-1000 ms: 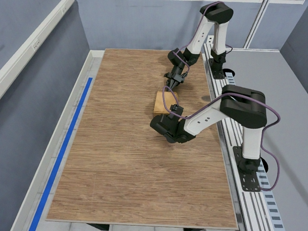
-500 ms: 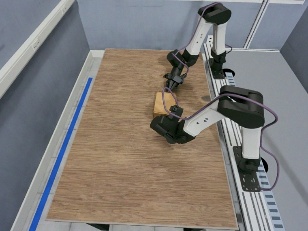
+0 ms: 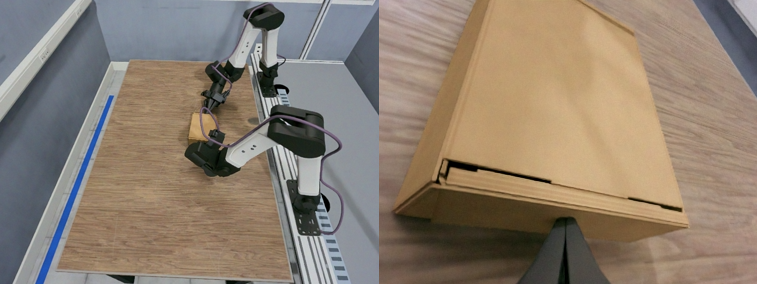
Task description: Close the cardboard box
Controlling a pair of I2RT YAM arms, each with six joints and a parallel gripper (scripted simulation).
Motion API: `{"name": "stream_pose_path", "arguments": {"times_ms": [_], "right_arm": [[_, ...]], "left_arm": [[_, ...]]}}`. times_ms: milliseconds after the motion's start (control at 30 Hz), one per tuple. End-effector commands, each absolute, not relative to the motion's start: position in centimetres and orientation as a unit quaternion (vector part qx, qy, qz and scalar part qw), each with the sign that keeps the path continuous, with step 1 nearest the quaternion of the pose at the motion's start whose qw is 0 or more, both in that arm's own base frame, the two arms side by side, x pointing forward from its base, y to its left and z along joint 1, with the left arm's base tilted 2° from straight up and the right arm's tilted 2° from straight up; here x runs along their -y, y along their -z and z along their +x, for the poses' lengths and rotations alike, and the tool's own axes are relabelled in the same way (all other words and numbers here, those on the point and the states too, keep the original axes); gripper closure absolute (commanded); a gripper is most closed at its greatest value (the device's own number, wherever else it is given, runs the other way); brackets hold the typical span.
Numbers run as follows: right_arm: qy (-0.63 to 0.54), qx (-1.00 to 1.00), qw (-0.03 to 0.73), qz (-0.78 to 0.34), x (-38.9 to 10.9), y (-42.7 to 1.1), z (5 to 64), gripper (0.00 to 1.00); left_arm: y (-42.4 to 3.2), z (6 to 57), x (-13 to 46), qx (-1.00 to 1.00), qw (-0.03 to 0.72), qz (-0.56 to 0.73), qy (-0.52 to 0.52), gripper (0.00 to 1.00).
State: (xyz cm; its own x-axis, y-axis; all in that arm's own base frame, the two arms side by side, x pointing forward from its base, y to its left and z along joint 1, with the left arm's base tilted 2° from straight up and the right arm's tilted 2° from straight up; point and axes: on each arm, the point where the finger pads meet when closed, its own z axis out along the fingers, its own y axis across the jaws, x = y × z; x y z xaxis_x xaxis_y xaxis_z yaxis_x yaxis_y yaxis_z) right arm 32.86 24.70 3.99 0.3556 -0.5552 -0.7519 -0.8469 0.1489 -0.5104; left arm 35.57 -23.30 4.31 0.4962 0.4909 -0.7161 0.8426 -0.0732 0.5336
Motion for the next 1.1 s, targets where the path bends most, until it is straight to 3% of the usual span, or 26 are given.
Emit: {"name": "stream_pose_path", "arguments": {"times_ms": [0,1067], "right_arm": [[-0.149,-0.525,0.536,-0.644,-25.84,-4.80,32.95,0.99],[-0.150,-0.527,0.534,-0.644,-25.79,-4.51,32.79,0.99]], "left_arm": [[-3.75,34.48,24.55,-0.456,0.494,0.712,0.203,0.99],[-3.79,34.71,24.62,-0.454,0.495,0.713,0.202,0.99]]}}
